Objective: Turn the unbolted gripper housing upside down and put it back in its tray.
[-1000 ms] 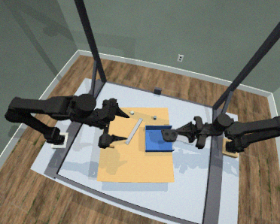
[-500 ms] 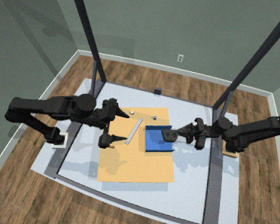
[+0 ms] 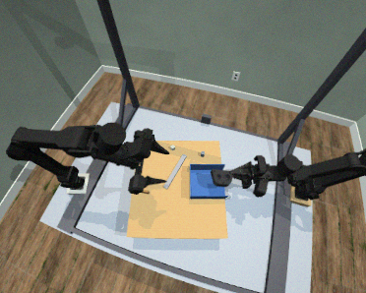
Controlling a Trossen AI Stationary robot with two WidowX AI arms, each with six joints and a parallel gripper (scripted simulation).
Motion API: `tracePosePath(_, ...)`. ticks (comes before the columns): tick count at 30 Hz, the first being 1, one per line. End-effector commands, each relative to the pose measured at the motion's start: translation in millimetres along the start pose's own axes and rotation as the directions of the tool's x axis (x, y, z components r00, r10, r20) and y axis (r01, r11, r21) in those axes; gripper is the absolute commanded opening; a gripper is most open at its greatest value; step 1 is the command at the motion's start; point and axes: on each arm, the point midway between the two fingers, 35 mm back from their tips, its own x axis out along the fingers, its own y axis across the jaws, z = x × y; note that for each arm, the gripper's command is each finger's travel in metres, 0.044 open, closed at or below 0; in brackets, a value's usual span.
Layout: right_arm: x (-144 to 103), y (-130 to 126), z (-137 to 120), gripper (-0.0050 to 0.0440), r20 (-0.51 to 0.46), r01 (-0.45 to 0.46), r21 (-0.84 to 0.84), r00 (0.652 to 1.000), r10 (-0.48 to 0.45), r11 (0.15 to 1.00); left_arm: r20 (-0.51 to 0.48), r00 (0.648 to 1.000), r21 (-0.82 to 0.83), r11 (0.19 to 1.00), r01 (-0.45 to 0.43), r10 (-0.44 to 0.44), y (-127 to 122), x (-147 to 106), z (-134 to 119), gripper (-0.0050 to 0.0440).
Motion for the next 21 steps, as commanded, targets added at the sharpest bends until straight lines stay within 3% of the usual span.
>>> tracePosePath(1, -9.9, 0.1, 9.7, 0.0437, 0.031, 0.002, -0.004, 1.000, -0.002, 1.000, 0.003, 1.000, 0.001, 1.000, 0.008, -0.008, 1.0, 1.4, 0.1, 0.0114)
tracePosePath(21, -9.9, 0.1, 9.7, 0.0437, 0.031, 0.002, -0.004, 1.000, -0.002, 1.000, 0.003, 1.000, 0.001, 1.000, 0.008, -0.008, 14.2, 3.4, -0.1, 0.0114)
